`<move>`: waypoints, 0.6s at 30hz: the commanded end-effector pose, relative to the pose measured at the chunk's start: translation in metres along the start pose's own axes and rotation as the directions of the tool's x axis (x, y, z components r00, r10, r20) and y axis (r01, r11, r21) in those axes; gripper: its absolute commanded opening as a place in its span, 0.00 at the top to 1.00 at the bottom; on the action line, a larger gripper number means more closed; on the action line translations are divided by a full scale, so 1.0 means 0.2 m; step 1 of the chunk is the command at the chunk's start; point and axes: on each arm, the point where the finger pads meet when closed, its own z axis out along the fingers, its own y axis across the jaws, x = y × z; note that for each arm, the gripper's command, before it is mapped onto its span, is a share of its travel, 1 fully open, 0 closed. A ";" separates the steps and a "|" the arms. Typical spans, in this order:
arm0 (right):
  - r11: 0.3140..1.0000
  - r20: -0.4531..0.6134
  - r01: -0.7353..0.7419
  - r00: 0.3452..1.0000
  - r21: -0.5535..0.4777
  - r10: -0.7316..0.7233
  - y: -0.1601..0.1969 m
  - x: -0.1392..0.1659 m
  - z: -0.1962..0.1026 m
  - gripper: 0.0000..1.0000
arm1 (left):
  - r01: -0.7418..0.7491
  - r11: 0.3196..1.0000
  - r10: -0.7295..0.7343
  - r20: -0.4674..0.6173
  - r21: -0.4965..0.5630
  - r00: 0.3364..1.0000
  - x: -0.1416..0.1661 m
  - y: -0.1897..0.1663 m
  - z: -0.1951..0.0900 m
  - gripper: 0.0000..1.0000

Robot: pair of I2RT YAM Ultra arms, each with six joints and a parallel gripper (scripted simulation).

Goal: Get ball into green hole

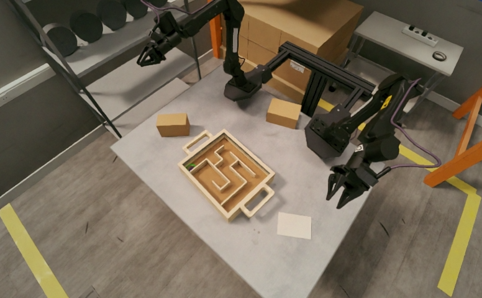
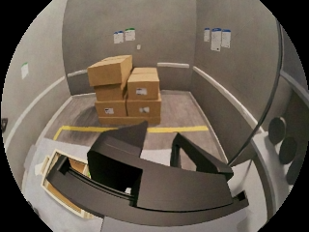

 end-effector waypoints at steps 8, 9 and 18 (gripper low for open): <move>1.000 0.039 0.010 0.999 -0.012 -0.010 0.03 -0.07 -0.01 0.62 | -0.008 1.000 0.008 0.027 -0.005 1.000 -0.07 0.01 -0.02 0.62; 1.000 0.036 0.010 0.999 -0.012 -0.010 0.03 -0.07 -0.01 0.62 | -0.008 1.000 0.008 0.028 -0.006 1.000 -0.07 0.01 -0.02 0.62; 1.000 0.024 0.011 1.000 -0.014 -0.010 0.03 -0.04 -0.01 0.62 | -0.007 1.000 0.008 0.030 -0.006 1.000 -0.08 0.01 -0.03 0.62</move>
